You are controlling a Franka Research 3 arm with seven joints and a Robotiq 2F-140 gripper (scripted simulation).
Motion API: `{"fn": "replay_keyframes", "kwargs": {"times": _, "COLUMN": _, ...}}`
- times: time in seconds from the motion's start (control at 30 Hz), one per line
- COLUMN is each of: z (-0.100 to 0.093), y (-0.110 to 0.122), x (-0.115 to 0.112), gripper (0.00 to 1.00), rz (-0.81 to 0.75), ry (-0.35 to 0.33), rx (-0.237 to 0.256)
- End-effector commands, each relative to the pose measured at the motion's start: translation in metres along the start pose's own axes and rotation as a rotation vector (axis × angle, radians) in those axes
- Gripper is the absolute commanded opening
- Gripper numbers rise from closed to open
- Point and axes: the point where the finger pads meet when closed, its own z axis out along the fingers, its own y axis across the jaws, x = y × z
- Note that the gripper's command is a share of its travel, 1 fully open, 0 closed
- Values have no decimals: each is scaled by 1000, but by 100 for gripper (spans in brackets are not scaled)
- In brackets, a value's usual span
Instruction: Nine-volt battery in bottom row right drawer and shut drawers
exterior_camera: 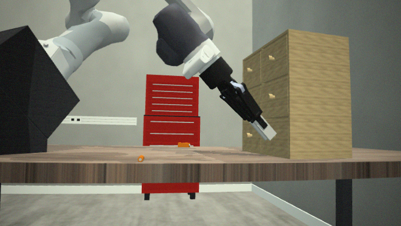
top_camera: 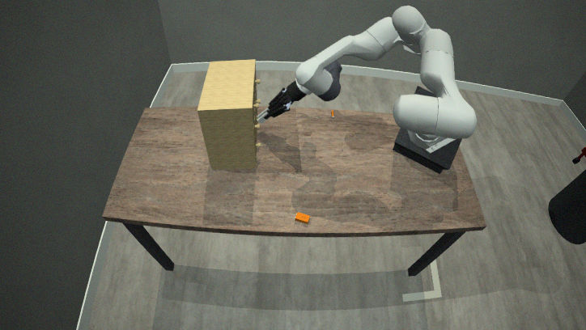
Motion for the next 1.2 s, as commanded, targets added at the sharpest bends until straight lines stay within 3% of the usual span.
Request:
{"fn": "replay_keyframes", "kwargs": {"times": 0.0, "z": 1, "y": 0, "x": 0, "gripper": 17, "rz": 5, "ry": -1, "rx": 2}}
{"fn": "replay_keyframes", "kwargs": {"times": 1.17, "z": -2, "y": 0, "x": 3, "gripper": 17, "rz": 17, "ry": 0, "rx": 3}}
